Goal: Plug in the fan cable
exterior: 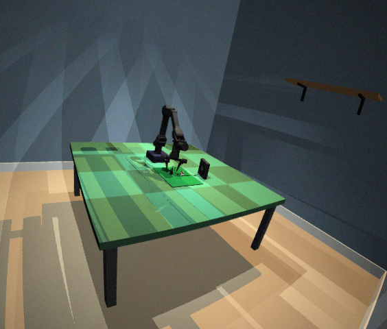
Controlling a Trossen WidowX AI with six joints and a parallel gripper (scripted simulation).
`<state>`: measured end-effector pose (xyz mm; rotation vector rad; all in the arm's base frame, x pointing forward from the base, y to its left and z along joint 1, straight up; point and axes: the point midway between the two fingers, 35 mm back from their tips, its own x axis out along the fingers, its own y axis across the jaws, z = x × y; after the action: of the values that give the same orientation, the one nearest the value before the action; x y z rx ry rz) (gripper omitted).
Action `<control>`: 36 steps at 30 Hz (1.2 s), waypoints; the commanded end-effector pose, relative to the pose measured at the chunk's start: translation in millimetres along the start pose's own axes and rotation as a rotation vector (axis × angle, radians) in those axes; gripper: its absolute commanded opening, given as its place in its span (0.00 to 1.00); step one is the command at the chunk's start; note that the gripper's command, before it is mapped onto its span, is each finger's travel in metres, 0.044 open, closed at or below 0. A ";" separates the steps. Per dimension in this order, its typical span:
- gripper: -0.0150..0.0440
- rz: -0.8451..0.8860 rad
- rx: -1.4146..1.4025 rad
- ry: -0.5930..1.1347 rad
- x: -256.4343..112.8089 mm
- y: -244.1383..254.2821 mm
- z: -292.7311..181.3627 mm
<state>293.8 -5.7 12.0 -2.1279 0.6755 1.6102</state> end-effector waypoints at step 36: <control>0.25 -0.002 -0.003 -0.001 -51.2 -3.7 -17.1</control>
<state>297.0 -5.6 53.7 -2.1257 0.6771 1.6144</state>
